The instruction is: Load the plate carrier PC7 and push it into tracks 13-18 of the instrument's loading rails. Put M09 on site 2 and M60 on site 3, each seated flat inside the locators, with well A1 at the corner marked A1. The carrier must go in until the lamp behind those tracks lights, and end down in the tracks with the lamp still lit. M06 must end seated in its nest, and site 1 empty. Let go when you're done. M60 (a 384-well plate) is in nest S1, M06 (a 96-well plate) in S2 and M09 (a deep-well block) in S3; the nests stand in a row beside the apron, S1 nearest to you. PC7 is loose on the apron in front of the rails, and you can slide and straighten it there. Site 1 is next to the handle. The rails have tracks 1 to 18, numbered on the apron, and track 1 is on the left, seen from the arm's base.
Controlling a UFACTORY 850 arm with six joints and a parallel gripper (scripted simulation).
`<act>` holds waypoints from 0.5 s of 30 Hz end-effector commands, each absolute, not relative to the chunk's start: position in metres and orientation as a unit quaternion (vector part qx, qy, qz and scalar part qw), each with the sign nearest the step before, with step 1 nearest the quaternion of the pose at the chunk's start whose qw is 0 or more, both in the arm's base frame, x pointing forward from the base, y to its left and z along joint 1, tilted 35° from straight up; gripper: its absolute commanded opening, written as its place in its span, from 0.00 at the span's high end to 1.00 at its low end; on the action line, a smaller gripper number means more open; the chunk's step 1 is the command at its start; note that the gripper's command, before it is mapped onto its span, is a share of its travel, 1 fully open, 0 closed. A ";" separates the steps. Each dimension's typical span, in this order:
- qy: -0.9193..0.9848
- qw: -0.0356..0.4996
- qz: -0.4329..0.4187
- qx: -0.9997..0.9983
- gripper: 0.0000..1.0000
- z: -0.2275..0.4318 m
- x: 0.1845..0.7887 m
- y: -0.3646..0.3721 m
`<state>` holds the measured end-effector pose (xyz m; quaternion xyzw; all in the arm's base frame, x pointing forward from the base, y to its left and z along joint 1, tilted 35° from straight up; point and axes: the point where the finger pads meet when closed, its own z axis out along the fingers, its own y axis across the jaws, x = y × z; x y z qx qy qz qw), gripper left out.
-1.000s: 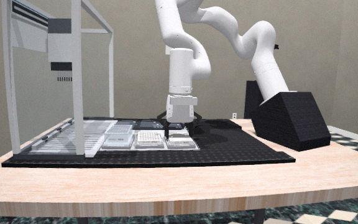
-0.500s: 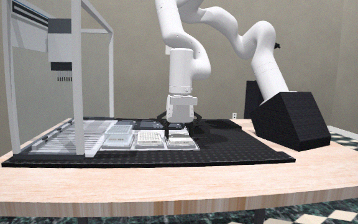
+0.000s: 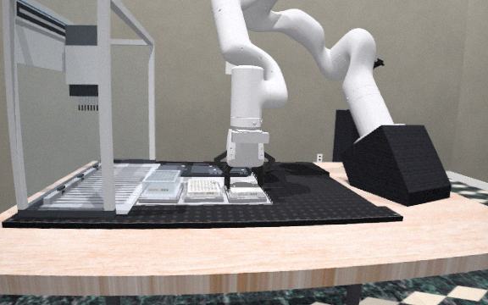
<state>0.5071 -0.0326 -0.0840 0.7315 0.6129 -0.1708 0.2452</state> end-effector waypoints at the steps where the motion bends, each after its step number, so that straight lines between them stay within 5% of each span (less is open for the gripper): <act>1: 0.613 0.246 -0.170 0.731 1.00 -0.082 0.508 -0.031; 15: 0.613 0.246 -0.170 0.731 1.00 -0.076 0.507 -0.027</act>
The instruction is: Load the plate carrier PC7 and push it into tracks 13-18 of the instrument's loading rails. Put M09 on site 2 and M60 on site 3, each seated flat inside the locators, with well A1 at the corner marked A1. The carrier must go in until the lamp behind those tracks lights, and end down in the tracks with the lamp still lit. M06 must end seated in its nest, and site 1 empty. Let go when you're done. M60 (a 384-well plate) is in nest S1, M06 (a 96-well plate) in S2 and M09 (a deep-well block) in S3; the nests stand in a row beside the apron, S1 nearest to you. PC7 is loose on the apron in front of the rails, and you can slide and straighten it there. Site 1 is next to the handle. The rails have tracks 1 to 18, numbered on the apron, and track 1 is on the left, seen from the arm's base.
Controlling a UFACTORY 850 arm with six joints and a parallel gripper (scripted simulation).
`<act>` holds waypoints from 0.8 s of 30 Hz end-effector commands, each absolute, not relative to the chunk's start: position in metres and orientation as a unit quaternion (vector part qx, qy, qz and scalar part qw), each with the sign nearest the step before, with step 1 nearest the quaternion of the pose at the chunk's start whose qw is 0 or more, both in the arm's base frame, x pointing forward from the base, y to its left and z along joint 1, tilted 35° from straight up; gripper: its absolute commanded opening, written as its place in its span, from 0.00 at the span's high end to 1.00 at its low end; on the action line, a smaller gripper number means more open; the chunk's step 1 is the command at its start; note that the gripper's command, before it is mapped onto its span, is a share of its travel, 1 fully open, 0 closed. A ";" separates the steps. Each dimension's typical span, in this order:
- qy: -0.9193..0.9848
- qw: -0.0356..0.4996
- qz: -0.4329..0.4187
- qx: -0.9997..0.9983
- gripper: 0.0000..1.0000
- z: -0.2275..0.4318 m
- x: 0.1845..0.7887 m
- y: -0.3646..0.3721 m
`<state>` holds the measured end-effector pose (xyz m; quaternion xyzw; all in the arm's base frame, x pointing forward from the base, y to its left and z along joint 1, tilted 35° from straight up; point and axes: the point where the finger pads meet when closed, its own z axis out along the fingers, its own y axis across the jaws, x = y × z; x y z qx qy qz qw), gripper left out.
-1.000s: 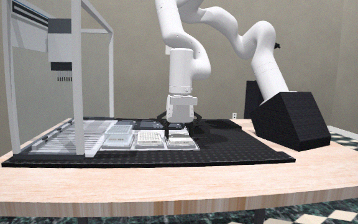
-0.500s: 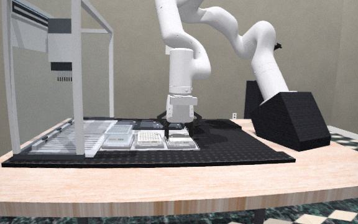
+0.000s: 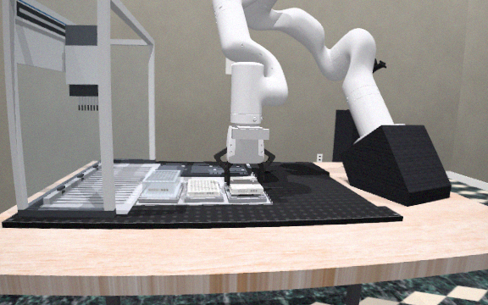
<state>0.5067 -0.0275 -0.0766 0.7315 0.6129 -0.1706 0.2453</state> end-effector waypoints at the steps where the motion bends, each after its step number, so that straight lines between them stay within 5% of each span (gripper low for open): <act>1: 0.613 0.246 -0.170 0.731 1.00 -0.075 0.507 -0.026; 24: 0.613 0.246 -0.170 0.731 1.00 -0.066 0.507 -0.020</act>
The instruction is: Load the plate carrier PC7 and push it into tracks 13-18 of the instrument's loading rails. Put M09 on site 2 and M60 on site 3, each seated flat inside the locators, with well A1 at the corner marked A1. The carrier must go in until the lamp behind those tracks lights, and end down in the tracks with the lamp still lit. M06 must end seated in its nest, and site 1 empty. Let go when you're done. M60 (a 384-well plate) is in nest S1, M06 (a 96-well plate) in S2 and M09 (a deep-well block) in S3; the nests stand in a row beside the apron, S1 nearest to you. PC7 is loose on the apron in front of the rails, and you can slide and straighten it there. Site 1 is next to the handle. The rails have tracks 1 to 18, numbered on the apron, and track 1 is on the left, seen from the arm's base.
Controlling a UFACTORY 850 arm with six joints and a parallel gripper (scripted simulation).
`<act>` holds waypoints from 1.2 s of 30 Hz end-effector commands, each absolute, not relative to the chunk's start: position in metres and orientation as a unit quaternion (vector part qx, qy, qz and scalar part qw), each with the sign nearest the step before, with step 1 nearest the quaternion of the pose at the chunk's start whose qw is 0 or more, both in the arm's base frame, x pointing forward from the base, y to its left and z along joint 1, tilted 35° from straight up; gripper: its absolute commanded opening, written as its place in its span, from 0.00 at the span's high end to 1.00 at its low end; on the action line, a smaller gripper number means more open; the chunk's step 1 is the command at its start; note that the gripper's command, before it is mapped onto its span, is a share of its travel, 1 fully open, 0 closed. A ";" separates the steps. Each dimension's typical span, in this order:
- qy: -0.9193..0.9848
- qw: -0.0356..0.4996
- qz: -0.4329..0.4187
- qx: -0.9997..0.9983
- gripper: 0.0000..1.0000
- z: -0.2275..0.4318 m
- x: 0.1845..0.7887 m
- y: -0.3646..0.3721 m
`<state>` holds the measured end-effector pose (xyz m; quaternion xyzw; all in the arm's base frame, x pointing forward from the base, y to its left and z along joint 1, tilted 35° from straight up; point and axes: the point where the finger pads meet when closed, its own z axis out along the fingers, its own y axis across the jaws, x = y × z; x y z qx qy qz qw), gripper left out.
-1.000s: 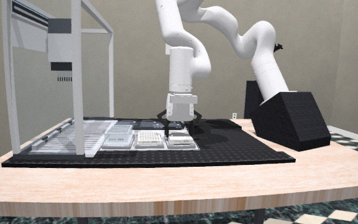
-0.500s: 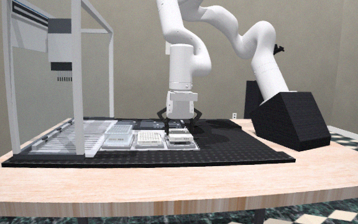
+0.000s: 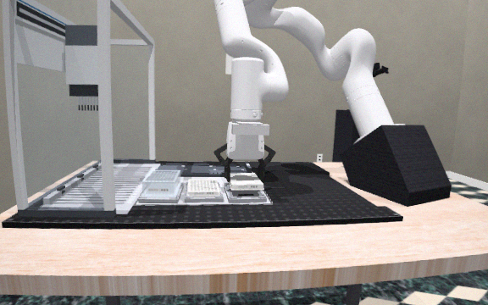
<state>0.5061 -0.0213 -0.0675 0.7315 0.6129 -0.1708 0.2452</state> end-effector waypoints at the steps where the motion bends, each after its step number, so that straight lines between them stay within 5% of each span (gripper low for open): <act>1: 0.613 0.246 -0.170 0.731 1.00 -0.064 0.507 -0.019; 36: 0.613 0.246 -0.170 0.732 1.00 -0.022 0.504 0.011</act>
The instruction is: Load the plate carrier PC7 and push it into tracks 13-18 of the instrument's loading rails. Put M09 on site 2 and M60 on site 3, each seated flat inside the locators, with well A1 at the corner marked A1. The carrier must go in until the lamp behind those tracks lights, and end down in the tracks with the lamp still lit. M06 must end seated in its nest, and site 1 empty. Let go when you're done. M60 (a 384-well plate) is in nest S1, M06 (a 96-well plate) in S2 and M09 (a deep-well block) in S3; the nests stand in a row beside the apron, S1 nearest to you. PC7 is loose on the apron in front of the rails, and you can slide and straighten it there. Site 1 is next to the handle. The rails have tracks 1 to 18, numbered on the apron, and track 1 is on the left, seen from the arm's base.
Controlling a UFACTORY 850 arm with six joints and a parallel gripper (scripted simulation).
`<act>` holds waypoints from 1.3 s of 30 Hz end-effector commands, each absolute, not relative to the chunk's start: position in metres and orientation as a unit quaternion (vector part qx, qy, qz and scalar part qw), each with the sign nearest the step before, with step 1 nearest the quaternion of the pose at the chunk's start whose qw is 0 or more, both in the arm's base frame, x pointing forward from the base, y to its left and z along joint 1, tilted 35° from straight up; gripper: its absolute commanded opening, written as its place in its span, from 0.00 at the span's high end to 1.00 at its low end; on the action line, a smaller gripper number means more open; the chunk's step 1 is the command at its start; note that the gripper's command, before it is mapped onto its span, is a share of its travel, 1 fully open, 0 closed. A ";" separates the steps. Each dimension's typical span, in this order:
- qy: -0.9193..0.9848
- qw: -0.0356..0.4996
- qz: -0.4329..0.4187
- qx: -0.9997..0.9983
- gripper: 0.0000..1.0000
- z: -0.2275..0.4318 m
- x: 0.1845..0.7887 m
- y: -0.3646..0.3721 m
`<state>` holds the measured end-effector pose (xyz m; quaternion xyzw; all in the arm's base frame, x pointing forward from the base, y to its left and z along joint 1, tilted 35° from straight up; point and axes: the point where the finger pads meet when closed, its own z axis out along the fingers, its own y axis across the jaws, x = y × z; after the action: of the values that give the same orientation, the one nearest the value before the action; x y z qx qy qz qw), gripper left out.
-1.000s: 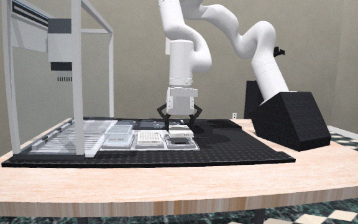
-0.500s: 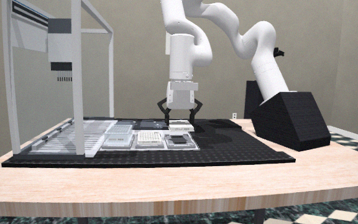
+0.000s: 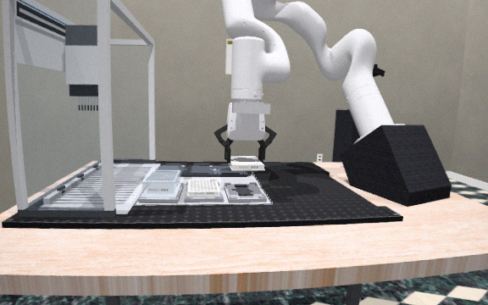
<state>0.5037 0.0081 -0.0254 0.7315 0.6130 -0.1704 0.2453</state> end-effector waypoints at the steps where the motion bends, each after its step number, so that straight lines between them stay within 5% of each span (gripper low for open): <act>1: 0.613 0.246 -0.170 0.732 1.00 -0.021 0.504 0.011; 39: 0.694 0.224 -0.197 0.655 1.00 0.026 0.519 0.006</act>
<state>0.5110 0.0157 0.0180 0.6882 0.6603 -0.1842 0.2376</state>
